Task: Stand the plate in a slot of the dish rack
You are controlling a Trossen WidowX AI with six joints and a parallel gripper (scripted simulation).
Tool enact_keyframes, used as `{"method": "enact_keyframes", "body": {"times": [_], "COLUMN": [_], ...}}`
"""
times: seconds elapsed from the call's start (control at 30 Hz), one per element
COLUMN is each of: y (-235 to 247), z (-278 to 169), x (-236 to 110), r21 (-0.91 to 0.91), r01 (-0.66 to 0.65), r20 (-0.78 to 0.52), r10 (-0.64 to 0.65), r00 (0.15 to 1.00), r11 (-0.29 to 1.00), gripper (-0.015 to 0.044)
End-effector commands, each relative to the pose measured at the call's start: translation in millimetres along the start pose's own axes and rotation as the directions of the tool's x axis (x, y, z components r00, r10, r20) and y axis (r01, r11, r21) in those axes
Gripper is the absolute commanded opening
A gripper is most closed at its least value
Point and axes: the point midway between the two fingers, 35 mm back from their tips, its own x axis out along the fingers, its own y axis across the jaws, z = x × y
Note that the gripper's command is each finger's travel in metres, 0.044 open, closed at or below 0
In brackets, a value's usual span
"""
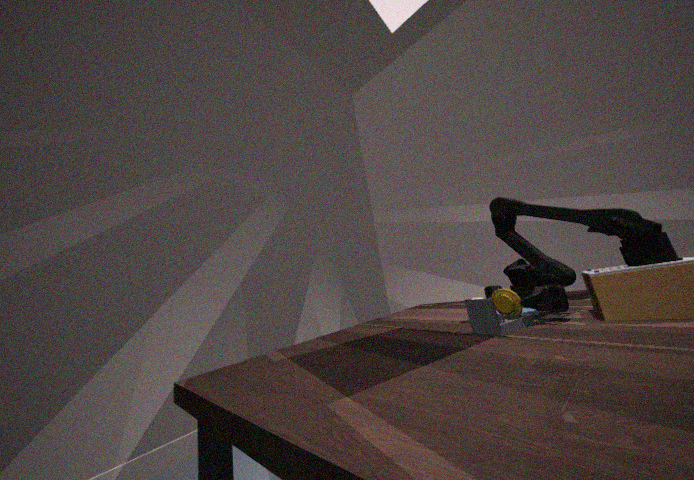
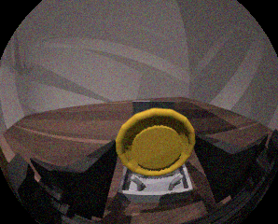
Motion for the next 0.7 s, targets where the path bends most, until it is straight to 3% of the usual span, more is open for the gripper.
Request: {"method": "enact_keyframes", "body": {"times": [0.0, 0.13, 0.4, 0.67], "y": [0.0, 0.0, -2.3, -11.7], "z": [0.0, 0.0, 6.9, 86.7], "x": [0.0, 0.0, 0.0, -1.1], "r21": [0.0, 0.0, 0.0, -0.006], "r01": [0.0, 0.0, 0.0, 0.002], "r20": [0.0, 0.0, 0.0, 0.006], "r10": [0.0, 0.0, 0.0, -0.002], "r00": [1.0, 1.0, 1.0, 1.0], "r11": [1.0, 1.0, 1.0, 1.0], "gripper": [0.0315, 0.04, 0.04, 0.04]}}
